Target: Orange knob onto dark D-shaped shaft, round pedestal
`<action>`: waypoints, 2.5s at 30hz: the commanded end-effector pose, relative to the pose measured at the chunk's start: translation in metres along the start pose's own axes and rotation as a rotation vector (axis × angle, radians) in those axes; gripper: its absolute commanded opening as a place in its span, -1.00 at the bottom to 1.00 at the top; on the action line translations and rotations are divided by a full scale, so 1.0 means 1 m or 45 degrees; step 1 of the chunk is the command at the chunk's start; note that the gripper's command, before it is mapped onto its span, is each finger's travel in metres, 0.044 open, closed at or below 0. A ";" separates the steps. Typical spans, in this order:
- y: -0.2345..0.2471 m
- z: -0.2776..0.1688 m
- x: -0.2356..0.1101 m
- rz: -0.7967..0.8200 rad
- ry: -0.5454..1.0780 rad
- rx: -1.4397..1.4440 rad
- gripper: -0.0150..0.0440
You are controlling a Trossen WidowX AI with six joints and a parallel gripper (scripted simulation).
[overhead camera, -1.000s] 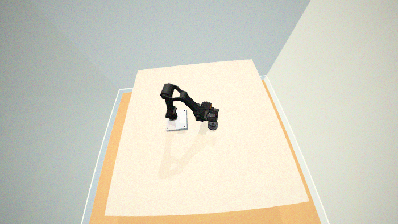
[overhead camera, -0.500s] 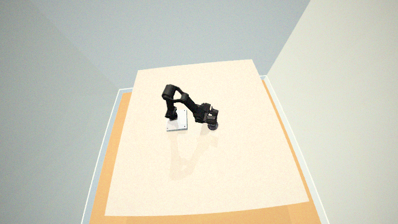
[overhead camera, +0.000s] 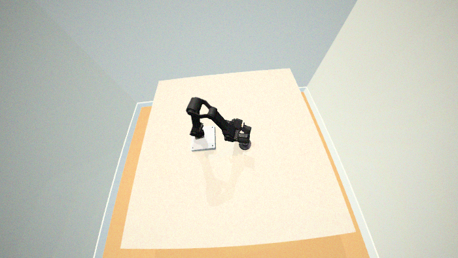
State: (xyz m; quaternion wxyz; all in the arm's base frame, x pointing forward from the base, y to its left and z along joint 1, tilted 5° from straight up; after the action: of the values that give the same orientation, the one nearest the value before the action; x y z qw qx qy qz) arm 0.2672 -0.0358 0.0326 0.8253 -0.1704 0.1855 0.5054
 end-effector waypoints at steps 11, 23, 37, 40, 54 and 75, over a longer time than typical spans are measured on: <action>0.000 0.000 0.000 -0.001 -0.004 -0.001 0.92; -0.012 0.053 -0.027 -0.001 -0.001 -0.001 1.00; -0.024 0.097 -0.013 0.207 0.679 0.098 1.00; -0.025 0.120 -0.010 0.248 1.065 0.069 1.00; -0.025 0.143 -0.012 0.236 1.377 -0.002 1.00; -0.024 0.142 -0.011 -0.514 1.364 1.205 1.00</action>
State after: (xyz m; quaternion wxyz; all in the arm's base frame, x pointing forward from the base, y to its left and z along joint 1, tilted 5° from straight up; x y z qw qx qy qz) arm 0.3032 0.0118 0.1645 0.6813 -0.0740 0.7233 0.0848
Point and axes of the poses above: the point midway between the two fingers, 35 mm back from their tips, its own x axis out along the fingers, its own y axis across the jaws, z = x × y, the point moved 6 cm from there along -x, back along the fingers, and after that the axes turned 10 degrees about -x, right-handed, at the moved point
